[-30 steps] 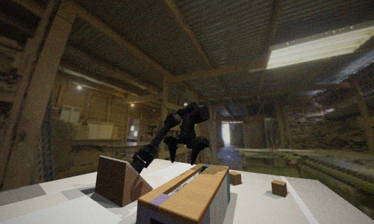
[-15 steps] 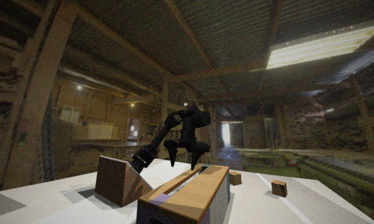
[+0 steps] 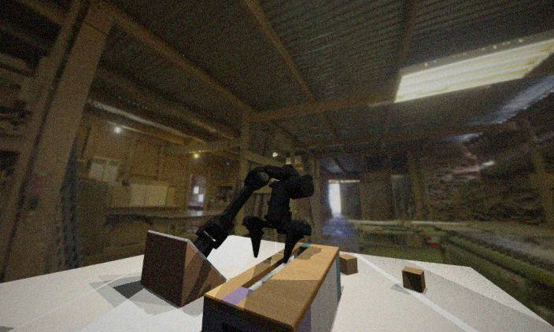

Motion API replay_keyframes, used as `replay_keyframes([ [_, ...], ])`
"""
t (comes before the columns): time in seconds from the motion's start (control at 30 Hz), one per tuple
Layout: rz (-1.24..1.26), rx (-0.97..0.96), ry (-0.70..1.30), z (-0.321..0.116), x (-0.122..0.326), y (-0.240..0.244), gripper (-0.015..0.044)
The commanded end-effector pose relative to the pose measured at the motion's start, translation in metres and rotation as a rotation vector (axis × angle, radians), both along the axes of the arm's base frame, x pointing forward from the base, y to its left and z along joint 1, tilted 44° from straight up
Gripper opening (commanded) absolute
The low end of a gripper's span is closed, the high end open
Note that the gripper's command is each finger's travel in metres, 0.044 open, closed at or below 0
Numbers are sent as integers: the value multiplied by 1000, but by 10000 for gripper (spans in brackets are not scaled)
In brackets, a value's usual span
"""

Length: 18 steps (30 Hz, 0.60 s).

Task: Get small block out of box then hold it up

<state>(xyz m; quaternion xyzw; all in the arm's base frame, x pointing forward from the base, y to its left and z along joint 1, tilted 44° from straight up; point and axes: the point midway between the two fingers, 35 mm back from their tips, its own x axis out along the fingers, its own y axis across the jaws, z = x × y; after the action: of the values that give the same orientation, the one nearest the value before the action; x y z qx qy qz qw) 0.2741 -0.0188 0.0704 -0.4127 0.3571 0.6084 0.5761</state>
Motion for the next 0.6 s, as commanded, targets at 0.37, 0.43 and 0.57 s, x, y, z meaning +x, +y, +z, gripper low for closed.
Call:
replay_keyframes([
  [0.37,-6,4,0,-17,-1,18,400],
  [0.43,-6,4,0,-20,-1,20,400],
  [0.57,-6,5,0,-24,-2,25,400],
])
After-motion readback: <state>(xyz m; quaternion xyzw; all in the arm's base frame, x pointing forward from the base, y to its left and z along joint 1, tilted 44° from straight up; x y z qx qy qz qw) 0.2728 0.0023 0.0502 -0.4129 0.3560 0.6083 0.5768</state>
